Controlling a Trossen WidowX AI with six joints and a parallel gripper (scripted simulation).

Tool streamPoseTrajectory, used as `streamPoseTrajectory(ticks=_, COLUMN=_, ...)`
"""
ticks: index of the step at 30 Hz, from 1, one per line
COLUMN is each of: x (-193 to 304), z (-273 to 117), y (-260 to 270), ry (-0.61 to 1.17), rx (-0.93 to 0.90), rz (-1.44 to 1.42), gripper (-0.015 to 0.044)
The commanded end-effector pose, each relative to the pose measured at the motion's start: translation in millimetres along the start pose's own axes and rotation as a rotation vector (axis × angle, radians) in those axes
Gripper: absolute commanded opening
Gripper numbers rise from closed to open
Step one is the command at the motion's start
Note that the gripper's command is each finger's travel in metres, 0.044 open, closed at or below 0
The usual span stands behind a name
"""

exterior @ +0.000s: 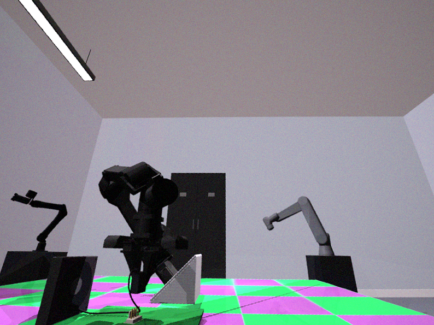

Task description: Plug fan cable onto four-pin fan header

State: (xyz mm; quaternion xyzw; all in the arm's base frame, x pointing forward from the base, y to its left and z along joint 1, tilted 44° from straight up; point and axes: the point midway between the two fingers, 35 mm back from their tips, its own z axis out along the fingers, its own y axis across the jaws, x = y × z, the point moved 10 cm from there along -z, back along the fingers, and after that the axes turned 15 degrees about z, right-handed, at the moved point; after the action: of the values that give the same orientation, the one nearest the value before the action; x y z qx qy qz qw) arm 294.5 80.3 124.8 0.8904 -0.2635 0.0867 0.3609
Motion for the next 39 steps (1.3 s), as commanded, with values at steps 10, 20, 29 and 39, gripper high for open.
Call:
streamPoseTrajectory(ticks=10, x=-1.7, z=22.4, y=0.8, ry=-0.005, rx=-0.006, rz=0.000, gripper=0.0000)
streamPoseTrajectory(ticks=20, x=0.1, z=22.4, y=1.1, ry=-0.005, rx=-0.006, rz=-0.008, gripper=0.0000)
streamPoseTrajectory(ticks=29, x=1.7, z=22.4, y=-0.1, ry=-0.005, rx=-0.006, rz=-0.002, gripper=0.0000)
streamPoseTrajectory(ticks=39, x=2.8, z=22.4, y=-0.8, ry=-0.005, rx=-0.006, rz=0.003, gripper=0.0000)
